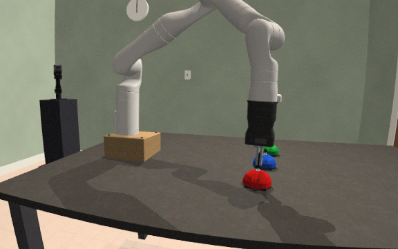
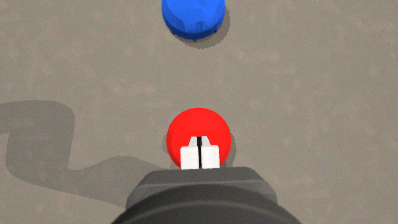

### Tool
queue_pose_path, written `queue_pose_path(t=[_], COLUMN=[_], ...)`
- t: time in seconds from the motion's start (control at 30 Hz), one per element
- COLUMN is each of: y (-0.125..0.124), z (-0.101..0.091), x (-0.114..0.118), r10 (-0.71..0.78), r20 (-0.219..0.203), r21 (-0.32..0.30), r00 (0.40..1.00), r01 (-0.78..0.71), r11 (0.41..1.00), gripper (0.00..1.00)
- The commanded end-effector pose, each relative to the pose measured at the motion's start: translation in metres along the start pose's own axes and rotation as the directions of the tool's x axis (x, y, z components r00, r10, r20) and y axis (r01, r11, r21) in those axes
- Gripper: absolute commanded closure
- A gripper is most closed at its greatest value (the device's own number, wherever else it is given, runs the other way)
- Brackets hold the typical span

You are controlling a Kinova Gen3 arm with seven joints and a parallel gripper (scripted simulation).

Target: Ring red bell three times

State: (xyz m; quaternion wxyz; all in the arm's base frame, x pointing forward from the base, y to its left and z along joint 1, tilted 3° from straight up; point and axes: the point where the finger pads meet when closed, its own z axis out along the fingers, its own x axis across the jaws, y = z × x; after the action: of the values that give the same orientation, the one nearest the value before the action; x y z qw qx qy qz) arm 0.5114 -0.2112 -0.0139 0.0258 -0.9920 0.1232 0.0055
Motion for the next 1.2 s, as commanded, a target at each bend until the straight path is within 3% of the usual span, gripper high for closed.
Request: queue_pose_path(t=[0.0, 1.17], y=[0.0005, 0.0005], z=[0.0002, 0.0038], x=[0.0000, 0.0000], r10=[0.000, 0.000], r20=[0.000, 0.000], r21=[-0.001, -0.001], r00=[1.000, 1.000], r01=[0.000, 0.000], r11=[1.000, 1.000], gripper=[0.83, 0.83])
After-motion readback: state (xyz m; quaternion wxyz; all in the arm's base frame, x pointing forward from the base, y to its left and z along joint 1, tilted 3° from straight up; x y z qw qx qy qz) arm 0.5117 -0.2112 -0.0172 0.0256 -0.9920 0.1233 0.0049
